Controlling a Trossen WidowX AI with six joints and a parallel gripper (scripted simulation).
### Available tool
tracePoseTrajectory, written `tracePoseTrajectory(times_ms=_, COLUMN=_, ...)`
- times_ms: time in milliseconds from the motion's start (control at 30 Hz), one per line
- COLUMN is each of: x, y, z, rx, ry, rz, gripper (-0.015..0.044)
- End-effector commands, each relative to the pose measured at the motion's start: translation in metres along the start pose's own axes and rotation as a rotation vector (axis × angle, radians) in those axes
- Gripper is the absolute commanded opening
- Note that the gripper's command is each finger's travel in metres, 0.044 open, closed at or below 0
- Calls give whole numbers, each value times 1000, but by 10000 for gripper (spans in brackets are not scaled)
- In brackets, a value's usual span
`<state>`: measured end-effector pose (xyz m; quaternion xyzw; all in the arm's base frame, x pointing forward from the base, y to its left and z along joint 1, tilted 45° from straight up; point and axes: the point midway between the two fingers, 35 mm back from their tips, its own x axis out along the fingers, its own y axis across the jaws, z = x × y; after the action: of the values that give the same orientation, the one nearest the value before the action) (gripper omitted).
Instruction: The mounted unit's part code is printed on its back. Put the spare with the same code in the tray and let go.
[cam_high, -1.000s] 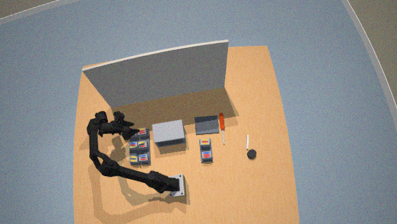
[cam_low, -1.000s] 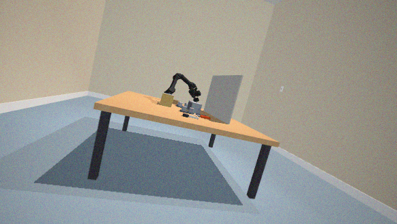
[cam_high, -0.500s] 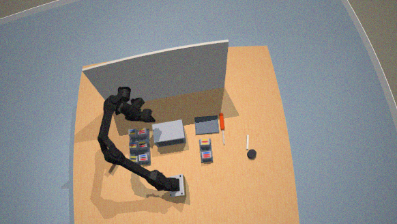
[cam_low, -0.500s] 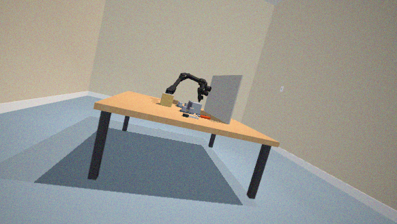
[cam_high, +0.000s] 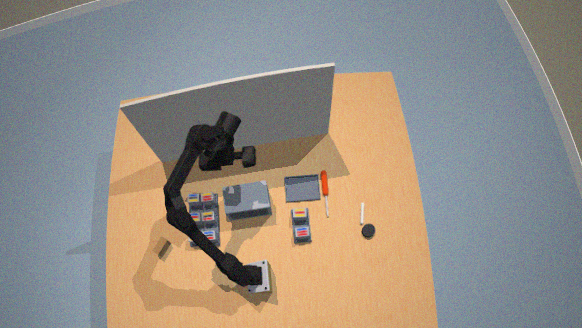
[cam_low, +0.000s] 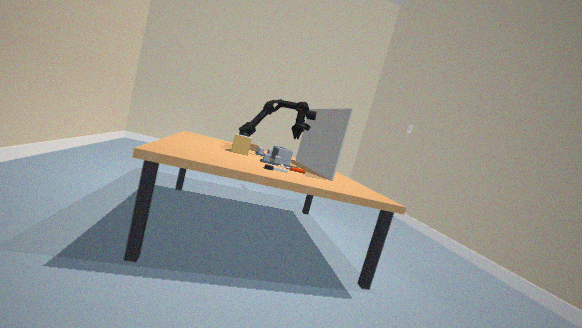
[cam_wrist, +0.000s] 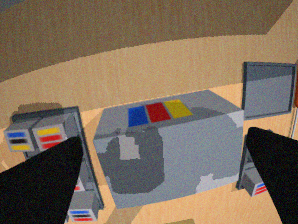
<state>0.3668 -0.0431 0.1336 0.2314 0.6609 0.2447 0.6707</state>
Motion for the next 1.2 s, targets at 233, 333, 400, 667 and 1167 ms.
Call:
tracePoseTrajectory(times_ms=233, x=-13, y=-23, z=3, rx=-78, ry=-82, rz=99, gripper=440)
tracePoseTrajectory(times_ms=333, x=-13, y=-23, z=3, rx=-78, ry=-82, rz=99, gripper=440)
tracePoseTrajectory(times_ms=400, x=-13, y=-23, z=3, rx=-78, ry=-82, rz=99, gripper=440)
tracePoseTrajectory(times_ms=667, x=-13, y=-23, z=3, rx=-78, ry=-82, rz=99, gripper=440)
tracePoseTrajectory(times_ms=1167, x=16, y=157, z=-90, rx=-1279, ry=-47, rz=86, gripper=440)
